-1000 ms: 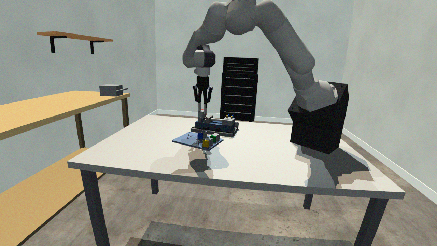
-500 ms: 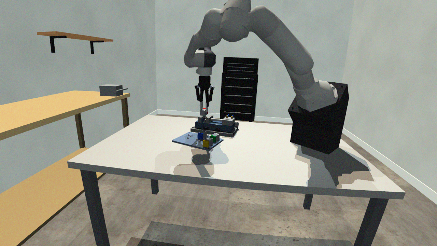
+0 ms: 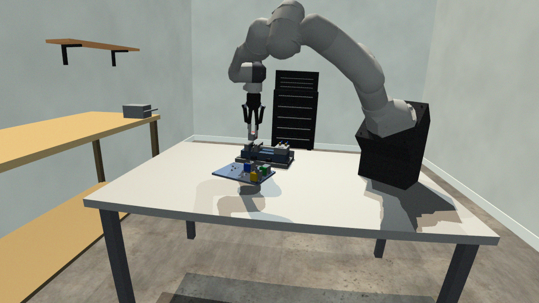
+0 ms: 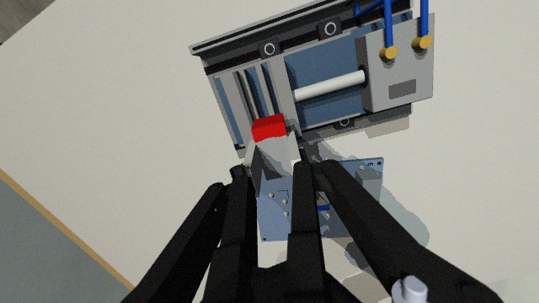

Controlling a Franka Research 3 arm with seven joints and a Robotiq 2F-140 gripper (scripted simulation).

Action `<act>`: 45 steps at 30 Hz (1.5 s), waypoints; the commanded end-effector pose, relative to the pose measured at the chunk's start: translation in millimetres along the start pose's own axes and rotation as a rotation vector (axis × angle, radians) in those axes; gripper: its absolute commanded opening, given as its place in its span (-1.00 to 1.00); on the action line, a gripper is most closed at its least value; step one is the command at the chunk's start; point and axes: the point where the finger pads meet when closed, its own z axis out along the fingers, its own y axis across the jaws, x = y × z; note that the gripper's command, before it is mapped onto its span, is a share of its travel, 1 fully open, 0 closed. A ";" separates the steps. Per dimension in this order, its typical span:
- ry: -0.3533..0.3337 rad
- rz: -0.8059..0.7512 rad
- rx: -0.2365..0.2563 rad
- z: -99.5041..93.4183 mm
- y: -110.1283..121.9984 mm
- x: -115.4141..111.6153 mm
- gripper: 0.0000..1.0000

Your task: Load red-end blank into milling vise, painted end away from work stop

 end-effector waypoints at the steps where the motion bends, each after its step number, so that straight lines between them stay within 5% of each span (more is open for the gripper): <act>1: -0.023 -0.042 -0.001 0.7 -2.0 13.7 -1.00; 11: -0.023 -0.042 -0.001 0.7 -2.0 13.7 -1.00; 16: -0.023 -0.042 -0.001 2.9 -11.6 62.2 -1.00; 45: -0.023 -0.042 -0.001 2.1 -10.4 51.7 -1.00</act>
